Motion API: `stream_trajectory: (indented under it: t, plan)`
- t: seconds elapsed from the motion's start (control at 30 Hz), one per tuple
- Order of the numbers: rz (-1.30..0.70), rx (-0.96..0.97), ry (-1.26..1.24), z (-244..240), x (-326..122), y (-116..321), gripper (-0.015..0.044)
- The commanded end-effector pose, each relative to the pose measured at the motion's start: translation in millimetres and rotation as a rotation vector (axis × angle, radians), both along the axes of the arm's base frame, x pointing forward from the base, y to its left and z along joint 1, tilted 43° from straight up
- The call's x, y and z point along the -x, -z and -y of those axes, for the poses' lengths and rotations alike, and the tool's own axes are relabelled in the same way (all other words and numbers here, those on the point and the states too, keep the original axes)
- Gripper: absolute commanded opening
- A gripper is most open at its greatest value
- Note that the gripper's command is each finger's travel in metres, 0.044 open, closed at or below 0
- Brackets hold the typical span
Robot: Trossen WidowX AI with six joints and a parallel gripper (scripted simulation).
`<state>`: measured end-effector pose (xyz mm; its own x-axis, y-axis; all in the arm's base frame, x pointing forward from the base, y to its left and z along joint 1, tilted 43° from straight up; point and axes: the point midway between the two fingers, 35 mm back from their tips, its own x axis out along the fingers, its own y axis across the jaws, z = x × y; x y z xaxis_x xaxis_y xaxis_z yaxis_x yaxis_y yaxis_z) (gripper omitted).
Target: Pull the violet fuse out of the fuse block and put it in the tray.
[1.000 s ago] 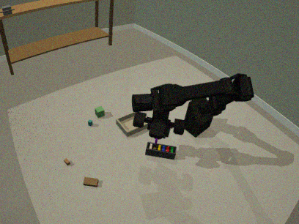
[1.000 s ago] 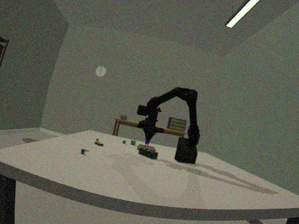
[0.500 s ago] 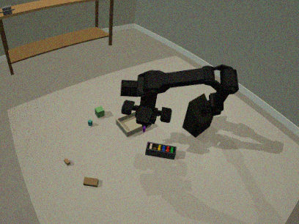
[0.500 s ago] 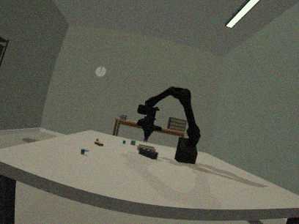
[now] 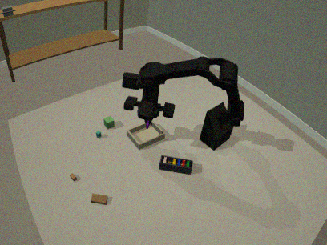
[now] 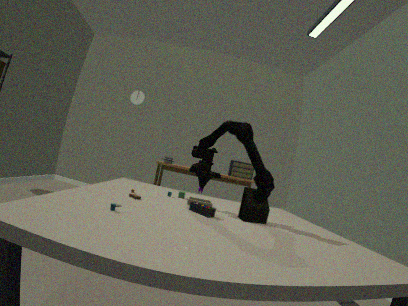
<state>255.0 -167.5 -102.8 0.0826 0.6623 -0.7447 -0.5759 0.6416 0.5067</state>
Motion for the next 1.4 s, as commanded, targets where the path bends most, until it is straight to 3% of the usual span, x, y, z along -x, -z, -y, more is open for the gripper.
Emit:
stream_trajectory:
  t: [0.0, 1.13, 1.37]
  plan:
    - [-0.002, -0.007, -0.006, 11, 10, 16, 0.0]
    - [-0.001, -0.009, -0.007, -14, 9, 48, 0.0]
    - [0.005, -0.002, -0.013, -11, 8, 46, 0.0184]
